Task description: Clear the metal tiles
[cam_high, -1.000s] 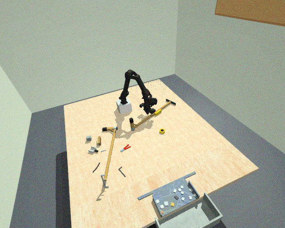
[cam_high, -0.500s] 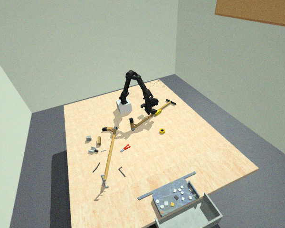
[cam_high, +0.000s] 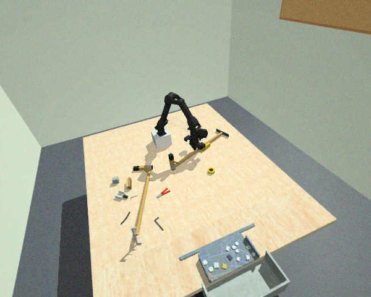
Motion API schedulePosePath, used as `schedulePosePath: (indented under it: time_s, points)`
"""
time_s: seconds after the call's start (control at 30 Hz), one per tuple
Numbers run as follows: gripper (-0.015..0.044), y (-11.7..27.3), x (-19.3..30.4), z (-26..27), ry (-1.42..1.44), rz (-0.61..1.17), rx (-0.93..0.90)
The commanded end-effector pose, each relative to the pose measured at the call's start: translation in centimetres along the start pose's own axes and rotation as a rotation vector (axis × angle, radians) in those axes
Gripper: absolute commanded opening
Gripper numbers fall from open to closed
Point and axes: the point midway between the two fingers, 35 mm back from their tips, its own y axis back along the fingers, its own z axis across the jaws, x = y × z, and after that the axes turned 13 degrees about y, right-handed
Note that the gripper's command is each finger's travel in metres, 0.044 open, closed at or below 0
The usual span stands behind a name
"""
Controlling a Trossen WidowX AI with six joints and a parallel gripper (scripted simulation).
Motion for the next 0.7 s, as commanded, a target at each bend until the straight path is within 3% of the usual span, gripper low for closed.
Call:
schedulePosePath:
  time_s: [0.0, 0.67]
  points:
    - [0.0000, 0.1, 0.1, -0.9, 0.005, 0.000, 0.012]
    - [0.0000, 0.2, 0.5, -2.8, 0.005, 0.000, 0.014]
